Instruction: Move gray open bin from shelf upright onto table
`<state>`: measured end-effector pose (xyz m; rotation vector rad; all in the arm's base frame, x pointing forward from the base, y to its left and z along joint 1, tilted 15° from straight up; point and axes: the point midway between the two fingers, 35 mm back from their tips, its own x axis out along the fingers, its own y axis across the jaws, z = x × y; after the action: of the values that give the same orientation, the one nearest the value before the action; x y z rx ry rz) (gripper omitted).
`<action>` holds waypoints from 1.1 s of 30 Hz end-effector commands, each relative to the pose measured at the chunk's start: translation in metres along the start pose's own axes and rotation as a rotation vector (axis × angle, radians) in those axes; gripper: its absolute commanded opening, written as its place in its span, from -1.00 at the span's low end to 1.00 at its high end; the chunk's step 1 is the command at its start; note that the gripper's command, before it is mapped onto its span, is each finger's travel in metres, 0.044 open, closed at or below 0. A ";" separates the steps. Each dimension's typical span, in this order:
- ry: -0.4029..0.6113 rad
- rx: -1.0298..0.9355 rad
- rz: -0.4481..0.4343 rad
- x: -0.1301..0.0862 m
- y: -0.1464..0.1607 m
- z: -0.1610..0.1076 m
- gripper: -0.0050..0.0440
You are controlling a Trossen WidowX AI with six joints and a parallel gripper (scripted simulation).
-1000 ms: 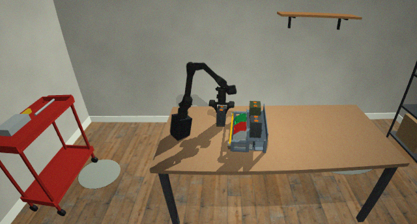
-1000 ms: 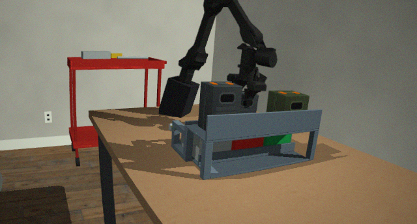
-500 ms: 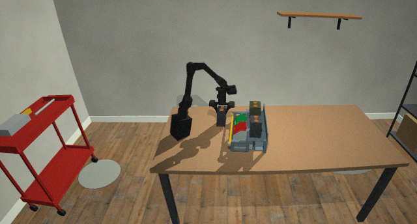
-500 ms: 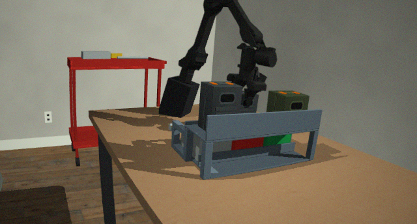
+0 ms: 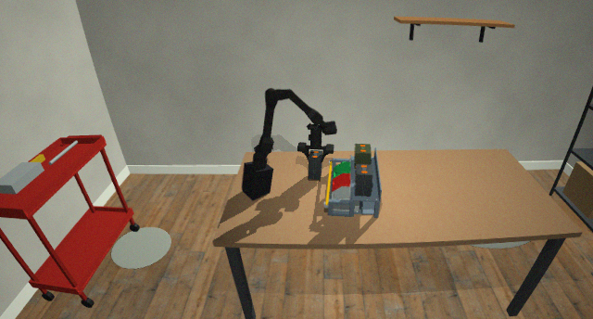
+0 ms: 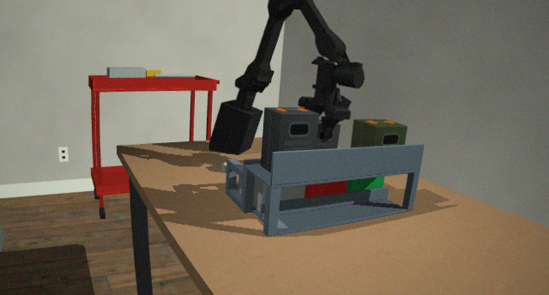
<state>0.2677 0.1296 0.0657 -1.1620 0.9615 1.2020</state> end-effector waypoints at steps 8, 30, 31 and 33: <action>-0.028 -0.009 -0.067 -0.019 -0.013 0.005 -0.80; -0.015 -0.004 -0.038 -0.011 -0.007 0.002 -0.80; -0.018 -0.006 -0.046 -0.013 -0.009 0.002 -0.80; -0.024 -0.008 -0.060 -0.017 -0.011 0.004 -0.80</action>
<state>0.2685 0.1281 0.0657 -1.1618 0.9610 1.2012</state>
